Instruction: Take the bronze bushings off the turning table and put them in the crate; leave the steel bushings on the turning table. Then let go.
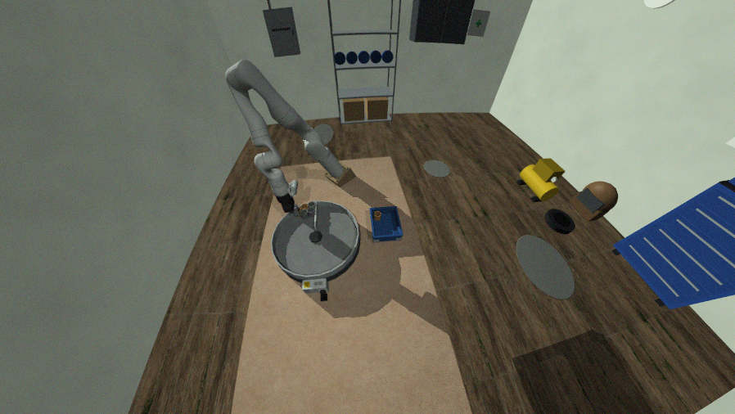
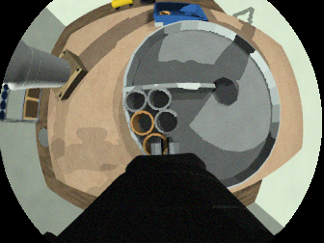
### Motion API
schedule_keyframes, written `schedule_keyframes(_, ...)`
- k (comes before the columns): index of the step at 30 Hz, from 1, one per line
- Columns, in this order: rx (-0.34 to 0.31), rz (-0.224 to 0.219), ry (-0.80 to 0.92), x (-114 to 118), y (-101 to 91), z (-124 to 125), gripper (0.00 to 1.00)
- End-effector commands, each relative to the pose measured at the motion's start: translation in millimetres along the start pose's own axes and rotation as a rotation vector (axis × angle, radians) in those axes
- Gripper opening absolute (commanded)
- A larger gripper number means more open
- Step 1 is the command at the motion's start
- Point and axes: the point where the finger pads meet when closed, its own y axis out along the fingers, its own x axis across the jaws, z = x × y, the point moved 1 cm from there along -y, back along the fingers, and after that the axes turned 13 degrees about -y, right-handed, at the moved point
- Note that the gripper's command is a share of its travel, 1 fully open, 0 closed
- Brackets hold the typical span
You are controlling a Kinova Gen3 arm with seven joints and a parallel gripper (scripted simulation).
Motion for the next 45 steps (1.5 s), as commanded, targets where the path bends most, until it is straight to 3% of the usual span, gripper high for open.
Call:
schedule_keyframes(1, 0.003, -0.003, -0.002, 2, 0.1, 1, 0.0)
schedule_keyframes(45, 0.004, -0.003, -0.002, 2, -16.3, 1, 0.0)
